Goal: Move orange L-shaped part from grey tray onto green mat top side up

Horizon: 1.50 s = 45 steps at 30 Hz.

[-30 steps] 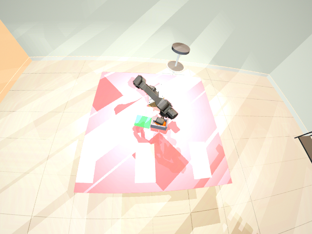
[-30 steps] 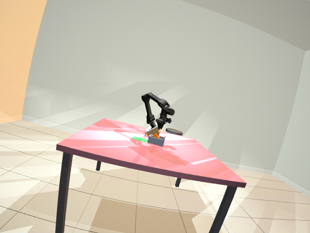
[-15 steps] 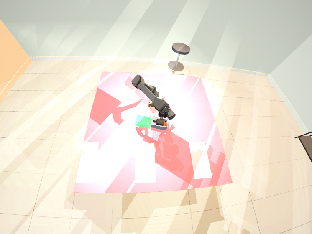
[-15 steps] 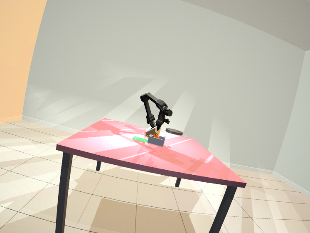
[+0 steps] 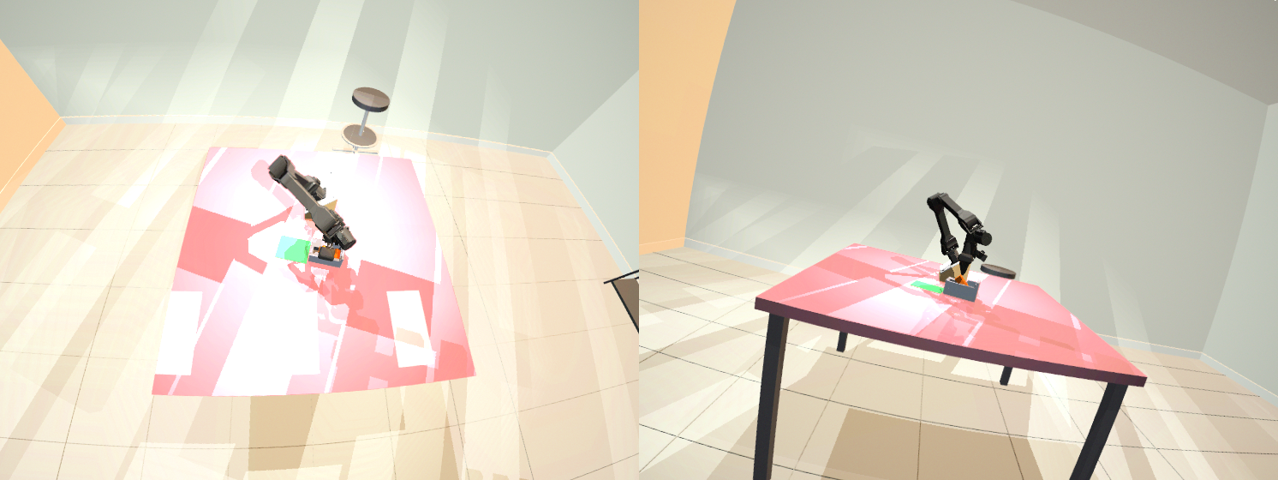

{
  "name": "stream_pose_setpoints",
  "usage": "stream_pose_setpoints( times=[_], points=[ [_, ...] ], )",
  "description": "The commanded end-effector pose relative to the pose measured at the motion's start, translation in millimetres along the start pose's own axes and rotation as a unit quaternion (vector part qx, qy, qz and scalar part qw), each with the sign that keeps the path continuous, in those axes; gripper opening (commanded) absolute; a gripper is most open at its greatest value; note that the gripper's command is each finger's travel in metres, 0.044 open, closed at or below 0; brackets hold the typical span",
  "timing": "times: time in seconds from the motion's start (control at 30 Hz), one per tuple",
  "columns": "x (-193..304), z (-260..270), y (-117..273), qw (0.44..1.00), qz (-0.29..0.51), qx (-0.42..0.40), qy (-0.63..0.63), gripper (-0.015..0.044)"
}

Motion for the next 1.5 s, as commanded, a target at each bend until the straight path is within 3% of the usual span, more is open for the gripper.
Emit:
stream_pose_setpoints(
  times=[0.0,0.8,1.0,1.3,1.37,1.47],
  points=[
    [0.5,-0.2,-9.7,1.000,0.004,-0.001,0.002,0.0280],
    [1.7,0.6,-41.1,1.000,0.005,-0.001,0.002,0.0280],
    [1.3,0.3,-37.3,1.000,0.002,0.000,-0.001,0.0123],
    [1.3,0.3,-37.3,1.000,0.002,0.000,-0.001,0.0062],
    [1.3,0.3,-37.3,1.000,0.002,0.000,-0.001,0.0010],
    [1.3,0.3,-37.3,1.000,0.002,0.000,-0.001,0.0000]
  ],
)
Point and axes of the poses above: the point midway between the two fingers, 35 mm back from their tips, its own y axis back along the fingers, its own z axis across the jaws, x = y × z, the point moved 8 cm from there along y, back along the fingers, and after that the axes turned 7 degrees about -y, right-handed, at the moved point
